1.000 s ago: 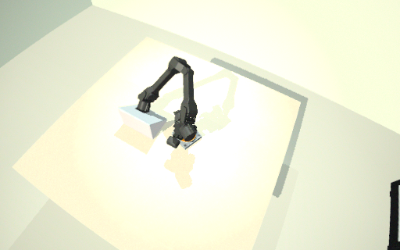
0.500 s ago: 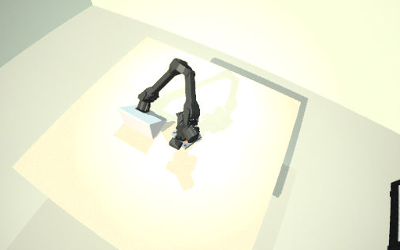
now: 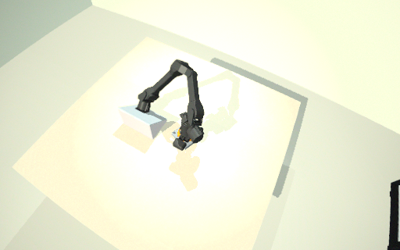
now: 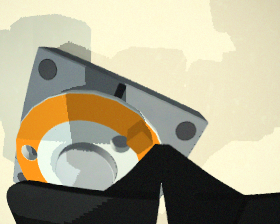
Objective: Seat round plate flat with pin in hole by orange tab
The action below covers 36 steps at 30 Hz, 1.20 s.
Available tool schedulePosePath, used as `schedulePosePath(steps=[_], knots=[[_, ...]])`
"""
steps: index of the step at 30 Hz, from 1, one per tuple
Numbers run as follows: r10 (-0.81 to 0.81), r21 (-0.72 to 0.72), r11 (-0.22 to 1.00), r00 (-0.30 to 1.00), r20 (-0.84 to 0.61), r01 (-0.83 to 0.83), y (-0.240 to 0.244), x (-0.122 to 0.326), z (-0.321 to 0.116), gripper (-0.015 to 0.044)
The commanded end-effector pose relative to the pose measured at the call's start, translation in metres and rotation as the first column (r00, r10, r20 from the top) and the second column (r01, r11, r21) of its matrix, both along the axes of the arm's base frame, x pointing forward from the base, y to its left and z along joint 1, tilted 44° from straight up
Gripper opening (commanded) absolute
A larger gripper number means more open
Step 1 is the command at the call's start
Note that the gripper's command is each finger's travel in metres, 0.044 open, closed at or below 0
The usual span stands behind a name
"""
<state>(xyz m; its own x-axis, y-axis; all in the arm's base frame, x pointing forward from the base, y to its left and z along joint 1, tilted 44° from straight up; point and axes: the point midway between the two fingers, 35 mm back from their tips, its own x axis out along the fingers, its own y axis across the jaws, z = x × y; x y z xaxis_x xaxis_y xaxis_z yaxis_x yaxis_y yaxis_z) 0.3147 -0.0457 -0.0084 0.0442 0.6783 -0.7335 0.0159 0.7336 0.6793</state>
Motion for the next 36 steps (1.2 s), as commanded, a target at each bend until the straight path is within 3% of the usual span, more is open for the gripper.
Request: schedulePosePath(steps=[1, 25, 36], knots=[[0.002, 0.007, 1.000, 1.000, 0.001, -0.002, 0.004, 0.007, 0.004, 0.0000], [0.002, 0.008, 1.000, 1.000, 0.002, -0.002, 0.013, 0.021, 0.014, 0.0000], [0.002, 0.006, 1.000, 1.000, 0.001, -0.002, -0.018, 0.018, 0.048, 0.0000]])
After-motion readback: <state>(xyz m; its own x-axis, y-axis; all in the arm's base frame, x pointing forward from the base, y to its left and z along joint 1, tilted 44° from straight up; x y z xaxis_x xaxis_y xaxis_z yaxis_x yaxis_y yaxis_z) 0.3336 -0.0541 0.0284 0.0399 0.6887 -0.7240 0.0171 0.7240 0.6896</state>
